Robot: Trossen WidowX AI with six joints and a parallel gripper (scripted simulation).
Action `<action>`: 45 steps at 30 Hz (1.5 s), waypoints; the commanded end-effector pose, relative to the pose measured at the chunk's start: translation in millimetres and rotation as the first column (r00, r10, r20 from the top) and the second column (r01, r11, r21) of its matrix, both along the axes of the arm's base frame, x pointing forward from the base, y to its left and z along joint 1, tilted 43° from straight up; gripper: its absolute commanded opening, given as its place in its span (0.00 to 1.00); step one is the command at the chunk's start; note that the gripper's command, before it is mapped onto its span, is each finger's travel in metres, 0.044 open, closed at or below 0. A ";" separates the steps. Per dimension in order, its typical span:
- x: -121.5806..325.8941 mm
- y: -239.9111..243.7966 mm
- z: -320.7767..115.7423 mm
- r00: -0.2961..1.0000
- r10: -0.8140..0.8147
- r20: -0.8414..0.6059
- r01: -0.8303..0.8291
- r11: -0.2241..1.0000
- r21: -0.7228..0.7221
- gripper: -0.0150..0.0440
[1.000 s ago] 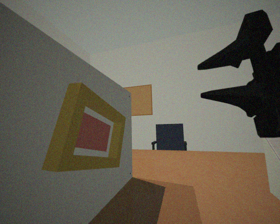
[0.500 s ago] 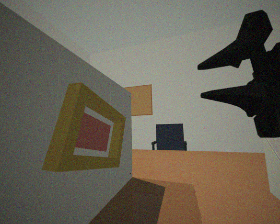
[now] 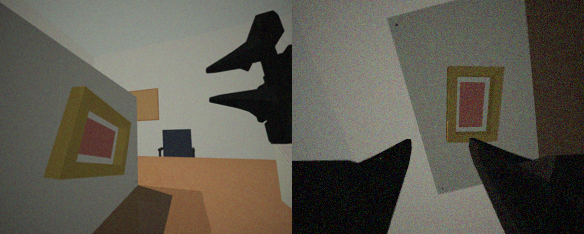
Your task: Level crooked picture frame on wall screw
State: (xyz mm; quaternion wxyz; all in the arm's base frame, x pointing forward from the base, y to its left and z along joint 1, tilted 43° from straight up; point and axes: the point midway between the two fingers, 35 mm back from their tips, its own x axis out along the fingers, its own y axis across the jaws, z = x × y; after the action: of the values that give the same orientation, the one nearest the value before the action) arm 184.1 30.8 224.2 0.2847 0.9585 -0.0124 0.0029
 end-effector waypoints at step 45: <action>85.2 22.5 -25.4 0.998 0.043 0.053 -0.043 0.999 -0.002 0.69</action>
State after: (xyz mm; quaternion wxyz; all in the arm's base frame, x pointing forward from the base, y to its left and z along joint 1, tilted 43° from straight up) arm 262.7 52.1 197.5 0.2808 0.9591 -0.0010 0.0360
